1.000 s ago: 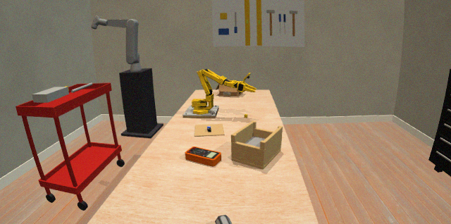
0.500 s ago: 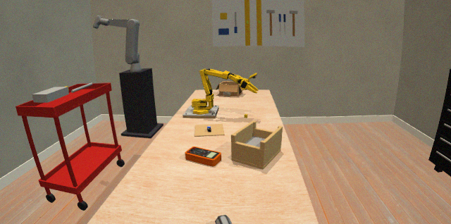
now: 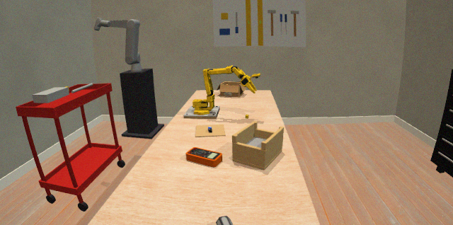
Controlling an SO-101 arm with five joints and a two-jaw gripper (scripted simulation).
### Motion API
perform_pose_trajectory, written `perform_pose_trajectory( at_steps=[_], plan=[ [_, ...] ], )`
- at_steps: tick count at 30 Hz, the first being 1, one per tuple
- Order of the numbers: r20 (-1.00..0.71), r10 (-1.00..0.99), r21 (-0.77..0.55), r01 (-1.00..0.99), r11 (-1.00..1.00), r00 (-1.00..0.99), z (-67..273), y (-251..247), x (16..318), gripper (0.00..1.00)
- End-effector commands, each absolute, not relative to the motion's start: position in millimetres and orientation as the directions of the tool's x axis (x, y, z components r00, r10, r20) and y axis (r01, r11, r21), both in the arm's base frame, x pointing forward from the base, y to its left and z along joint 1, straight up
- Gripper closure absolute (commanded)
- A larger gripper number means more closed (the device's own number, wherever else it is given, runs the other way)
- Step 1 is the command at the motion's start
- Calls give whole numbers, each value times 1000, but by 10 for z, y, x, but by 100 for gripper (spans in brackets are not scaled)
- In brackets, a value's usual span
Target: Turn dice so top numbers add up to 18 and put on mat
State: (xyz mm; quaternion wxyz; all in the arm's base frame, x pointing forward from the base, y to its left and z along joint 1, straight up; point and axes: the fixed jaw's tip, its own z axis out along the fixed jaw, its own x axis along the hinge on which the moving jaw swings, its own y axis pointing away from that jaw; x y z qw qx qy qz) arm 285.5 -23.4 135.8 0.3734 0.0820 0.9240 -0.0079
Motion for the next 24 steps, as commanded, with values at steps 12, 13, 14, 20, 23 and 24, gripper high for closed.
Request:
perform_pose_trajectory(
  at_steps=[12, 13, 14, 20, 23, 24],
  plan=[
    [-499, 173, 46, 173, 984, -849, 1385, -171, 2637, 75],
    [-492, 173, 46, 173, 984, -853, 1387, -169, 2627, 75],
    [-492, 173, 46, 173, 984, -853, 1387, -169, 2627, 75],
    [-467, 176, 45, 175, 983, -867, 1396, -162, 2588, 75],
    [-459, 176, 44, 176, 983, -871, 1399, -160, 2576, 75],
    [-458, 176, 44, 176, 983, -871, 1399, -160, 2573, 75]
  ],
)
